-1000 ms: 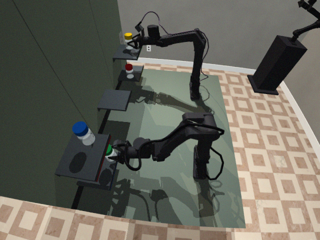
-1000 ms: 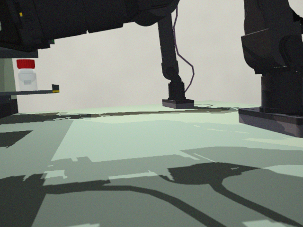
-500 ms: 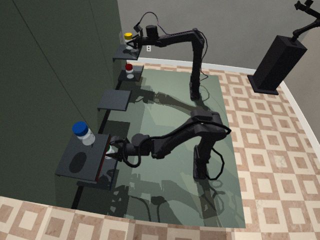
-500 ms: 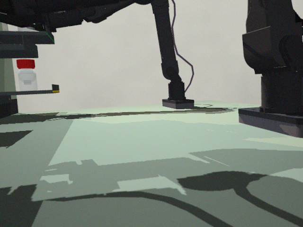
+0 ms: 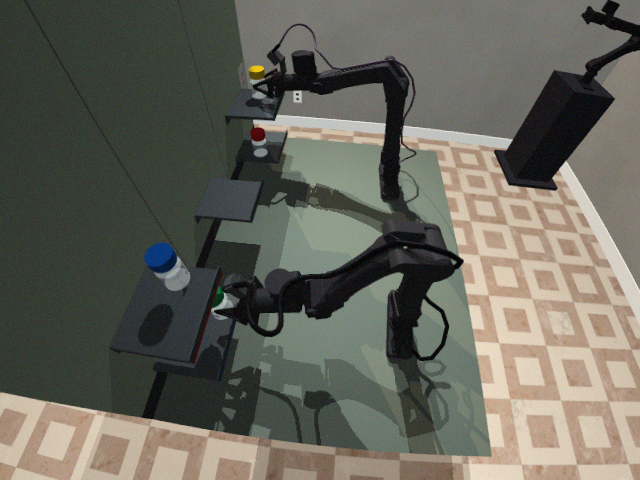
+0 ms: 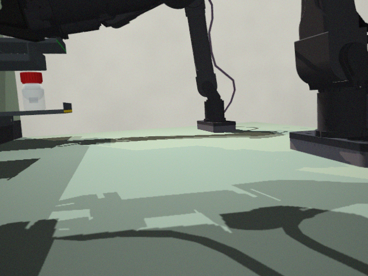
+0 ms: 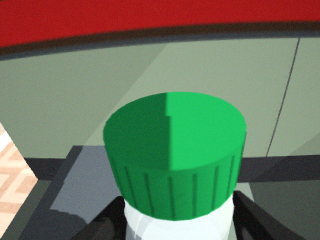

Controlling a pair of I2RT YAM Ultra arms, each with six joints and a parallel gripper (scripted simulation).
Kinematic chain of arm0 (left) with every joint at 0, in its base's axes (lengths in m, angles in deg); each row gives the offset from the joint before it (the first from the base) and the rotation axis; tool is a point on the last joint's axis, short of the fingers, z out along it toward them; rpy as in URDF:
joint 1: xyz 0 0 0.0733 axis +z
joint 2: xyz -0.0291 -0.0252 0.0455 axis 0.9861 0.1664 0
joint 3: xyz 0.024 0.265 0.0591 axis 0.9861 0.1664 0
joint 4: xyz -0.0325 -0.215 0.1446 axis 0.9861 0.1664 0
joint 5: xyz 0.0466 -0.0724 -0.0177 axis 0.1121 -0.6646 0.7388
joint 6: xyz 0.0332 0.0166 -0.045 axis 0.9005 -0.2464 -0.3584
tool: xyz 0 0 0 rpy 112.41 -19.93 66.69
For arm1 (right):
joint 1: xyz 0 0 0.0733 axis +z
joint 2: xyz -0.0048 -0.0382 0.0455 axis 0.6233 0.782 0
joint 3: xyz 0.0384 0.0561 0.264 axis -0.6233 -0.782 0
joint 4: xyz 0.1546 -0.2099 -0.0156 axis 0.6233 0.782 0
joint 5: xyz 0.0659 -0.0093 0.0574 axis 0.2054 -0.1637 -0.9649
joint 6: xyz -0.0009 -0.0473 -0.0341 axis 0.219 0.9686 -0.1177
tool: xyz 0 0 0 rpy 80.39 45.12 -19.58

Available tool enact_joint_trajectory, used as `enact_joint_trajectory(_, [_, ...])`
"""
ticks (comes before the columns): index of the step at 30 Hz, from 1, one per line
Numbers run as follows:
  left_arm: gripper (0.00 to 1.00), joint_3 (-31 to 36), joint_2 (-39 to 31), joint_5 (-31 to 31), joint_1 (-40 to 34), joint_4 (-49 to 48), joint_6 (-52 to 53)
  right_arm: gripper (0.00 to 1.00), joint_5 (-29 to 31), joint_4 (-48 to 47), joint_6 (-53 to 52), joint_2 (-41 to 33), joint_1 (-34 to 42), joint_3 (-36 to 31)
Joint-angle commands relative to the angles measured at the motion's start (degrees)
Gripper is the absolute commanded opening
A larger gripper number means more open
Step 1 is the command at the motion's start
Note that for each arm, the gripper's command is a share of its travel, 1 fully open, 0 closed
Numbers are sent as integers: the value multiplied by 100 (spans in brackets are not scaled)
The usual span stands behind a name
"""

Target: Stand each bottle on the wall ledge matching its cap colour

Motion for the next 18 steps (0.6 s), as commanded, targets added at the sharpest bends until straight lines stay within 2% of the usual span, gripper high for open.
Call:
enact_joint_trajectory(1, [49, 74, -317, -38, 68, -174, 33, 6, -72, -48, -25, -134, 2, 136])
enact_joint_trajectory(5, [49, 228, -454, -67, 84, -161, 37, 51, -73, 187, -26, -162, 0, 321])
enact_joint_trajectory(18, [49, 754, -947, -115, 144, -56, 41, 52, -72, 1410, -25, -87, -12, 1573])
